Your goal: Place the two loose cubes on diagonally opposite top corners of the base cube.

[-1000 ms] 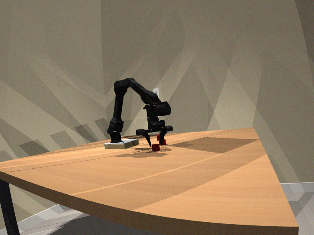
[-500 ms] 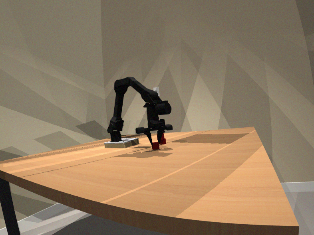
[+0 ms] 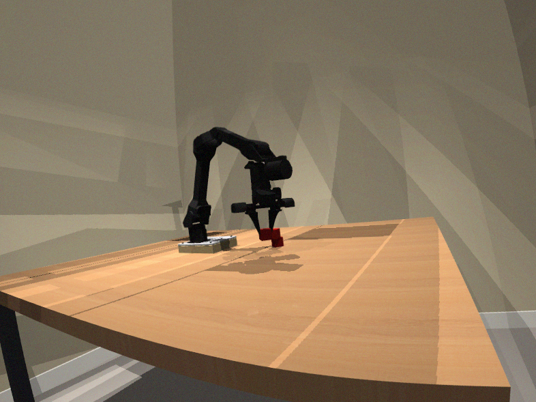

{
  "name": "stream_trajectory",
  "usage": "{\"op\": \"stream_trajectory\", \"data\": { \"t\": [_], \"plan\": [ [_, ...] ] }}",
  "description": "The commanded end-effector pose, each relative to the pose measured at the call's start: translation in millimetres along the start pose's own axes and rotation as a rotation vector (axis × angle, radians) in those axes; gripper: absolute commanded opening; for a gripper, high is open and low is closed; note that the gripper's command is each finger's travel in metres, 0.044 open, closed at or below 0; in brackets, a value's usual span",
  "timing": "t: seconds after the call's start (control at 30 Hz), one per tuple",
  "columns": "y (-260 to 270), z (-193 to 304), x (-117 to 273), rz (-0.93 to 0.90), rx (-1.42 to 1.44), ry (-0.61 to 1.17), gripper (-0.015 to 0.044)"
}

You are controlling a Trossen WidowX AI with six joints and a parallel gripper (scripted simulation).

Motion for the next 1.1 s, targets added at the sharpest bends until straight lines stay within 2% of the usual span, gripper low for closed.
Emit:
{"op": "stream_trajectory", "data": {
  "t": [0.0, 0.43, 1.07],
  "plan": [
    [0.7, -0.7, 15.5, -0.008, -0.001, -0.01, 0.0105],
    [-2.3, 3.5, 54.9, -0.008, -0.001, -0.01, 0.0105],
    [28.9, 43.4, 52.8, -0.012, -0.168, -0.006, 0.0105]
  ]
}}
Point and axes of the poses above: the point midway between the two fingers, 35 mm back from their tips, its own x axis back along the fingers, its own y axis across the jaws, z = x × y, the point moved 3 cm from there along x, back along the fingers, and after that the axes turned 3 degrees about -x, right-handed, at the moved point
